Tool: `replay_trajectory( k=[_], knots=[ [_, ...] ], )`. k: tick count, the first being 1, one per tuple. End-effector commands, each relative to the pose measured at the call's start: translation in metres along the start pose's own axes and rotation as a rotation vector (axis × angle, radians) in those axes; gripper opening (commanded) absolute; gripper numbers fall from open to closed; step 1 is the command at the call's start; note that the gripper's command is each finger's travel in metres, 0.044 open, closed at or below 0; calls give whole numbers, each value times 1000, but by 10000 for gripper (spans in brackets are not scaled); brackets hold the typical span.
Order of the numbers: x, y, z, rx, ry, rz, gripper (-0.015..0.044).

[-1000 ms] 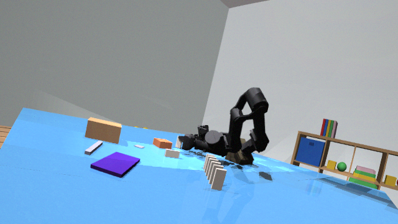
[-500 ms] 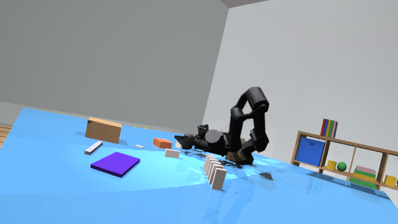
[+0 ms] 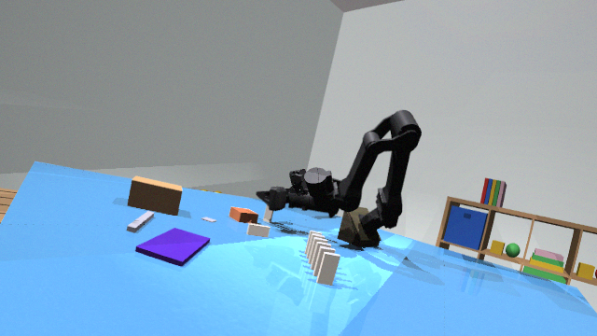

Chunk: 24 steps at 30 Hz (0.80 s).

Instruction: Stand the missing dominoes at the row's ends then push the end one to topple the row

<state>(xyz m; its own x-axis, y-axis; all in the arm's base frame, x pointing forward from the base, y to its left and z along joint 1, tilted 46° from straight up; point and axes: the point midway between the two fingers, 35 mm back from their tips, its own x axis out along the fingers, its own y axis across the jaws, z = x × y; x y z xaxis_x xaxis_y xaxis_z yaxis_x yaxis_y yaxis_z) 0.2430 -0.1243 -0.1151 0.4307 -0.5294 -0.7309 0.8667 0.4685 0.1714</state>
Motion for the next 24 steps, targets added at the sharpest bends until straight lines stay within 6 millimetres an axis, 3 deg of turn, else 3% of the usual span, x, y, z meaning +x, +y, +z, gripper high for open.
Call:
replay_trajectory(
  k=[1, 4, 12, 17, 19, 24],
  knots=[
    [31, 29, 11, -164, 125, 41, 440],
    [47, 37, 25, -256, 189, 49, 440],
    [73, 29, 32, -636, 459, 118, 440],
    [73, 15, 32, -950, 723, 298, 440],
    [74, 15, 41, -1054, 761, 403, 440],
    [66, 9, 46, -1167, 845, 597, 440]
  ],
)
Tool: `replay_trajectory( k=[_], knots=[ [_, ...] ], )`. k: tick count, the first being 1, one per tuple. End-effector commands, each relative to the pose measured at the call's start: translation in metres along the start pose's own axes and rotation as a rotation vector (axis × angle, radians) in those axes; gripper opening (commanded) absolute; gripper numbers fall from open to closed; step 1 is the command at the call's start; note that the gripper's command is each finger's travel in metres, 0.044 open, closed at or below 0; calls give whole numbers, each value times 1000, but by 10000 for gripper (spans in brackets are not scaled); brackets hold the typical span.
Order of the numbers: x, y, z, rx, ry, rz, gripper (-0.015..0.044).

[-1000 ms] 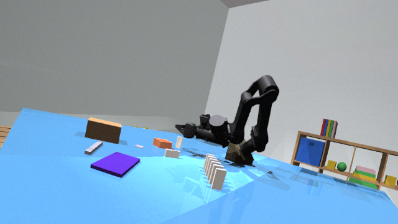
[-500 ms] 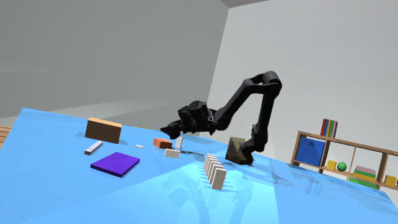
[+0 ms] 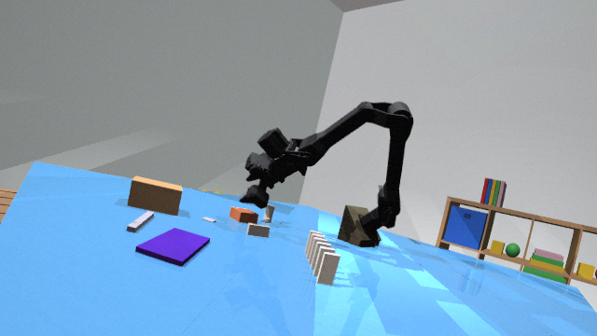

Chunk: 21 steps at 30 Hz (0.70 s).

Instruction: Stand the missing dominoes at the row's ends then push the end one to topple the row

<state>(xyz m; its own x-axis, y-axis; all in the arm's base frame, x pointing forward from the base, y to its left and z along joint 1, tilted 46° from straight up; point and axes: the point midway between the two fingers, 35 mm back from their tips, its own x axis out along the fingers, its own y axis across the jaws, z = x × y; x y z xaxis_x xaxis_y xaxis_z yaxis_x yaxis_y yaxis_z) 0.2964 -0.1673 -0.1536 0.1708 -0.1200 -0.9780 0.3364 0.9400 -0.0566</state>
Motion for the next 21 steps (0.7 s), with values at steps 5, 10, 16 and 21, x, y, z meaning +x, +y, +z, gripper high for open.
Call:
replay_trajectory(
  k=[5, 10, 16, 21],
  knots=[
    [-34, -24, -9, -616, 213, 571, 440],
    [-52, -29, -18, -720, 181, 762, 440],
    [-76, -26, -30, -736, 190, 928, 440],
    [-76, -26, -30, -736, 190, 928, 440]
  ],
)
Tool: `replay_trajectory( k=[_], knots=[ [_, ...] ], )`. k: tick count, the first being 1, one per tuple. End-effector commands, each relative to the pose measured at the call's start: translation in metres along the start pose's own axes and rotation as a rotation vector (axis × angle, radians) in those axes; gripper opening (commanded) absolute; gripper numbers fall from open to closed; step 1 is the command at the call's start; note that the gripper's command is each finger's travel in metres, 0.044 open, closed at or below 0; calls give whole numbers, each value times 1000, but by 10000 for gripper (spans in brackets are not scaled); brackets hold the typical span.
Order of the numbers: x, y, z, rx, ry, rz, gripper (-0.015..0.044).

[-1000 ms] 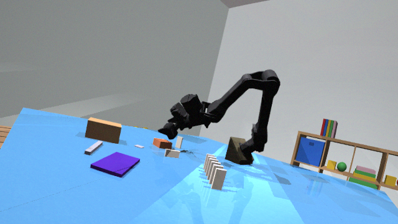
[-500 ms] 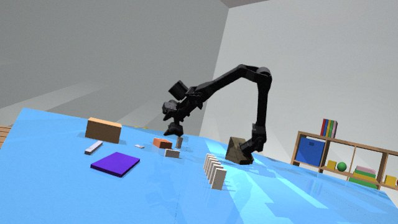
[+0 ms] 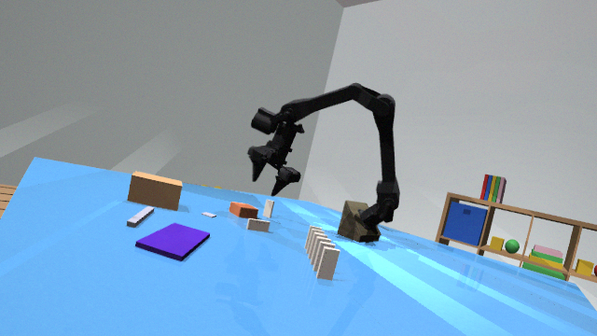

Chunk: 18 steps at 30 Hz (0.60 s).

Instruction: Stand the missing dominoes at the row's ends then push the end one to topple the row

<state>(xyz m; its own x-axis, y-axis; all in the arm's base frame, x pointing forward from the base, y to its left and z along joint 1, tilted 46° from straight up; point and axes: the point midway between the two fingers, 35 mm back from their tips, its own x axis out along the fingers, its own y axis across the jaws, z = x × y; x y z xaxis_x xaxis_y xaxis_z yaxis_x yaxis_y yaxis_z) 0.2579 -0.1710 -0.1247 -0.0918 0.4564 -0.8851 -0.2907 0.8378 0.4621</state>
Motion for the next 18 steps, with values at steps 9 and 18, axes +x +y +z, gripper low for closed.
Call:
replay_trajectory(
  k=[9, 18],
  knots=[
    [-36, 20, -9, -214, -110, 269, 440],
    [-8, 26, -6, -214, -111, 269, 440]
  ],
)
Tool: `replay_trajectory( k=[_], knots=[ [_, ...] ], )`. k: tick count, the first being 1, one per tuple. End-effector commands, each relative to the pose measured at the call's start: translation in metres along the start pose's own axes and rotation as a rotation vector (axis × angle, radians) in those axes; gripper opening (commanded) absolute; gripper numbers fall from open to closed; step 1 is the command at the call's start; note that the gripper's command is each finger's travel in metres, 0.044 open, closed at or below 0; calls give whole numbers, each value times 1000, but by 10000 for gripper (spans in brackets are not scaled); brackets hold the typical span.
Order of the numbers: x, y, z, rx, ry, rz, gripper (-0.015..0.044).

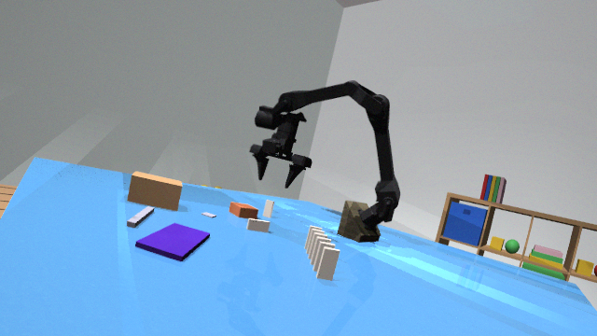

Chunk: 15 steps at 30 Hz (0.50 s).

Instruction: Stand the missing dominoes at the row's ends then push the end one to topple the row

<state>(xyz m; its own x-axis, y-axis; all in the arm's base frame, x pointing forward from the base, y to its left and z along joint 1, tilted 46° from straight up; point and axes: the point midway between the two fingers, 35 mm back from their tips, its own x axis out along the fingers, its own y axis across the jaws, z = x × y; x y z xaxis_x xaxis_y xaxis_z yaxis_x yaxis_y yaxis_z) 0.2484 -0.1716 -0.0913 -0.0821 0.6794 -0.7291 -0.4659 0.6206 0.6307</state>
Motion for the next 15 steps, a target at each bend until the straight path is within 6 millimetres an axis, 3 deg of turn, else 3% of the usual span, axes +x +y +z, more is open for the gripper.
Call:
replay_trajectory(
  k=[1, 5, 15],
  knots=[
    [31, 3, 1, 0, 1, 20, 440],
    [58, 5, 0, -1, 0, 21, 440],
    [66, 6, 0, -1, -1, 21, 440]
  ],
)
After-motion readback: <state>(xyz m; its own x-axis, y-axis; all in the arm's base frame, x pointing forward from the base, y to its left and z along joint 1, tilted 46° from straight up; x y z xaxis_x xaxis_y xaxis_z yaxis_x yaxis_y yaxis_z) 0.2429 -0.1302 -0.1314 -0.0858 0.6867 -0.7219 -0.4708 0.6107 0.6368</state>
